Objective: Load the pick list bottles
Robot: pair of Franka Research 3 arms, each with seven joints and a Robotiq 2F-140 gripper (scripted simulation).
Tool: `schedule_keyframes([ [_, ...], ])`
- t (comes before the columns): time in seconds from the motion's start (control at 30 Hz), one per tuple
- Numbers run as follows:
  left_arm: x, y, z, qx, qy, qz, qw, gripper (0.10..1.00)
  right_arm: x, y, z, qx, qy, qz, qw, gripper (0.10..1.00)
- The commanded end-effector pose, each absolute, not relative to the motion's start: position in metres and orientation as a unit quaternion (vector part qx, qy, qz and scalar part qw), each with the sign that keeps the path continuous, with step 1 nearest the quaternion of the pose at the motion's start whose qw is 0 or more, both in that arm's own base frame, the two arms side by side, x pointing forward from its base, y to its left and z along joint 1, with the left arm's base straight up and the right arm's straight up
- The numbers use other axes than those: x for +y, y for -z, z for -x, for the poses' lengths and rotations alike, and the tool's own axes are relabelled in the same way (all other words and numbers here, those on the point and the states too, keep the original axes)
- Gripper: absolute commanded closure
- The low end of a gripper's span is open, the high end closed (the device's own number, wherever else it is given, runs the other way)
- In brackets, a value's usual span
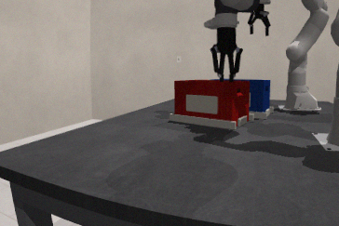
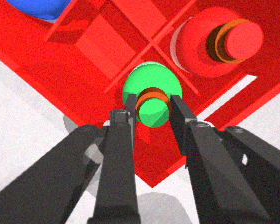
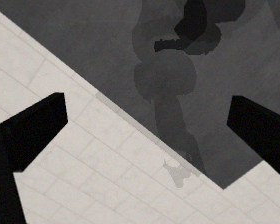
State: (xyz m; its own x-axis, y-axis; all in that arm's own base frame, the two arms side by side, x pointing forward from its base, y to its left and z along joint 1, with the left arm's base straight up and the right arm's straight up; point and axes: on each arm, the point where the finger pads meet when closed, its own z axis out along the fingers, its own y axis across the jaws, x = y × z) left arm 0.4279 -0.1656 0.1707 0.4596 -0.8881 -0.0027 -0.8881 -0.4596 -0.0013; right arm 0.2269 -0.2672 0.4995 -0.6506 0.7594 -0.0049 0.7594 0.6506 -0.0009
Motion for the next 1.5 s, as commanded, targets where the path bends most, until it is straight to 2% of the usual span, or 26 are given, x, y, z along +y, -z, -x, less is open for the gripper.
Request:
schedule_keyframes([
  [0.0,-0.166,-0.175,-0.428,0.520,0.000,0.854,0.000,0.999,-0.266,-0.499,-0.226,0.908,0.000,-0.420,0.000,0.098],
  [1.47,-0.166,-0.241,-0.428,0.520,0.000,0.854,0.000,0.999,-0.266,-0.499,-0.226,0.908,0.000,-0.420,0.000,0.098],
])
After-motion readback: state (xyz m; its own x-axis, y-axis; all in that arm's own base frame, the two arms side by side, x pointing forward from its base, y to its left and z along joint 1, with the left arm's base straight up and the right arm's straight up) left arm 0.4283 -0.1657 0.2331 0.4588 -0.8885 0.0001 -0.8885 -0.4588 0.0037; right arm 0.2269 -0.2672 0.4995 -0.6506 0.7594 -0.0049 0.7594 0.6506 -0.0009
